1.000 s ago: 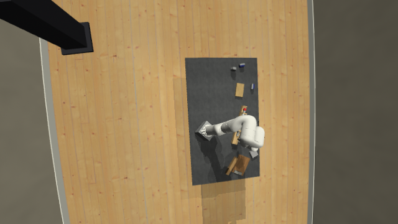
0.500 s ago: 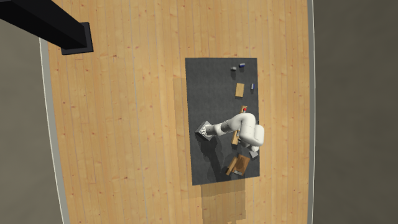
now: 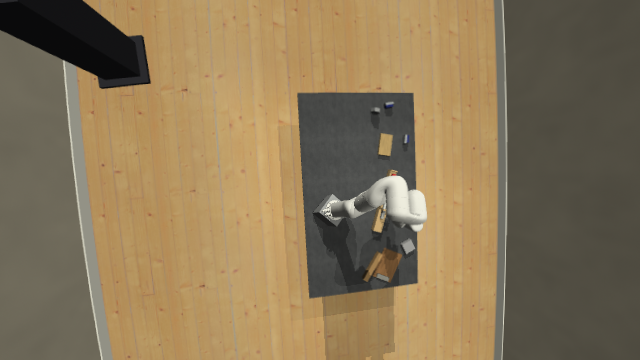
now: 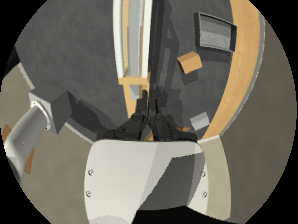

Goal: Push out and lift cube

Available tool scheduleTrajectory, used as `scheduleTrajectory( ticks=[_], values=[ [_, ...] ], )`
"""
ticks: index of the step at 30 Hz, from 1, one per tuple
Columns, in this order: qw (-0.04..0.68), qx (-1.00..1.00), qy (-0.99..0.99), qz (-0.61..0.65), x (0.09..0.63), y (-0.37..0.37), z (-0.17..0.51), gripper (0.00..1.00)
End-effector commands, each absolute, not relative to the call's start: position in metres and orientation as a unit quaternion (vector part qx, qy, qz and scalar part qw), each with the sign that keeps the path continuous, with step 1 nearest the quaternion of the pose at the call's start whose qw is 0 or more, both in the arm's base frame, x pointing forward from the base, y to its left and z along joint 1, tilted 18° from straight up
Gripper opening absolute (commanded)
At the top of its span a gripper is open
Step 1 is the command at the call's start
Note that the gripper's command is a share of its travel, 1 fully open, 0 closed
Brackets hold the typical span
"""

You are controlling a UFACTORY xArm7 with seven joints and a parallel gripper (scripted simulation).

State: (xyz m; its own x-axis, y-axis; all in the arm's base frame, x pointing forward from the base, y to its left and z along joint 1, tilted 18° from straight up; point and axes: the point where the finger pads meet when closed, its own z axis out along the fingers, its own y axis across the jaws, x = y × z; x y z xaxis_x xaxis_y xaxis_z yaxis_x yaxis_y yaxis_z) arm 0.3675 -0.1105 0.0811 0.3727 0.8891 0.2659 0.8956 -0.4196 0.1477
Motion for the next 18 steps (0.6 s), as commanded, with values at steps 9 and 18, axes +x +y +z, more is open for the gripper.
scheduleTrajectory(
  ticks=[9, 18],
  values=[
    [0.02, -0.83, -0.536, -0.153, 0.417, 0.032, 0.119, 0.0],
    [0.02, -0.83, -0.536, -0.153, 0.444, 0.127, 0.151, 0.43]
  ],
)
